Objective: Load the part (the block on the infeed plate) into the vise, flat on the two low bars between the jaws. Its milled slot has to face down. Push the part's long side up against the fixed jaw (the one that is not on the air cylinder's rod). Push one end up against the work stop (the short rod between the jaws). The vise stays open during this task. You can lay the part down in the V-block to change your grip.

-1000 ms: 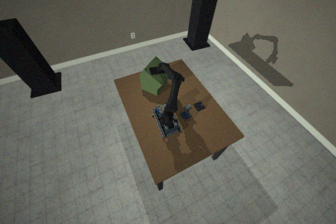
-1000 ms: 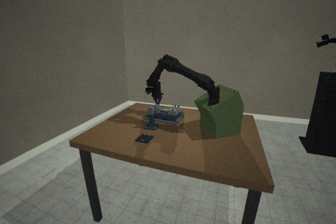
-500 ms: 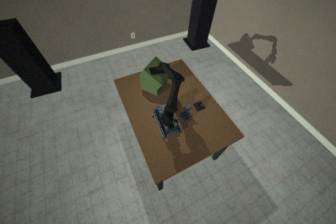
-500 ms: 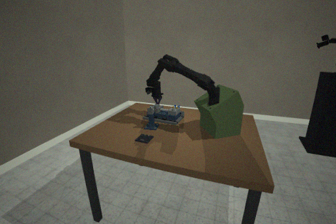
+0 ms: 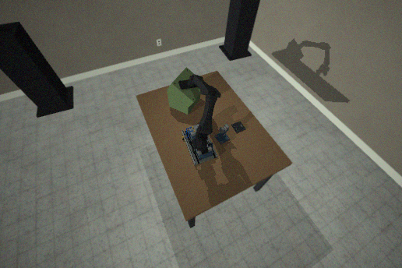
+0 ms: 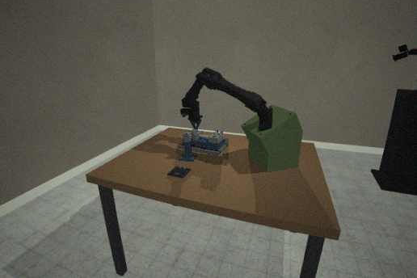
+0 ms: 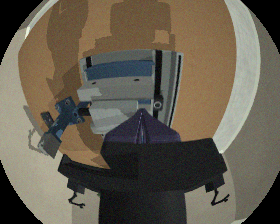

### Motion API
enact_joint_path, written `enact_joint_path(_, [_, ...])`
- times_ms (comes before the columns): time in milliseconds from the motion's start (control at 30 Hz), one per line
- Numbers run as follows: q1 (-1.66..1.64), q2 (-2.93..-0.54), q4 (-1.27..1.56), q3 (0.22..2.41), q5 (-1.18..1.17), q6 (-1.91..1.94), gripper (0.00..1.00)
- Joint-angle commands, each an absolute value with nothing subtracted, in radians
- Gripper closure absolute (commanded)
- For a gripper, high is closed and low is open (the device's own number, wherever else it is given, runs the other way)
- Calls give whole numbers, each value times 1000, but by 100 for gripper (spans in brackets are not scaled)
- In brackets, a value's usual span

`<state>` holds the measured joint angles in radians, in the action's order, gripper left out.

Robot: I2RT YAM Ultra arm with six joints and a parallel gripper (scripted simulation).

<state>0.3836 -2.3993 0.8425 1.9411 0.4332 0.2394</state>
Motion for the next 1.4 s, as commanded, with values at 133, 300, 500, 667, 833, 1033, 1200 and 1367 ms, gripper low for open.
enact_joint_path(133, [389,-2353,824,1921,439,233,100])
enact_joint_path(300, [389,-2353,824,1921,439,233,100])
enact_joint_path(500, [389,-2353,824,1921,439,233,100])
enact_joint_path(667, [389,-2353,824,1921,439,233,100])
enact_joint_path(833, [394,-2355,825,1922,440,237,100])
enact_joint_path(1033, [406,-2357,833,1966,442,252,100])
enact_joint_path(1200, [421,-2410,858,1985,447,266,100])
enact_joint_path(1367, [437,-2409,868,2006,450,284,100])
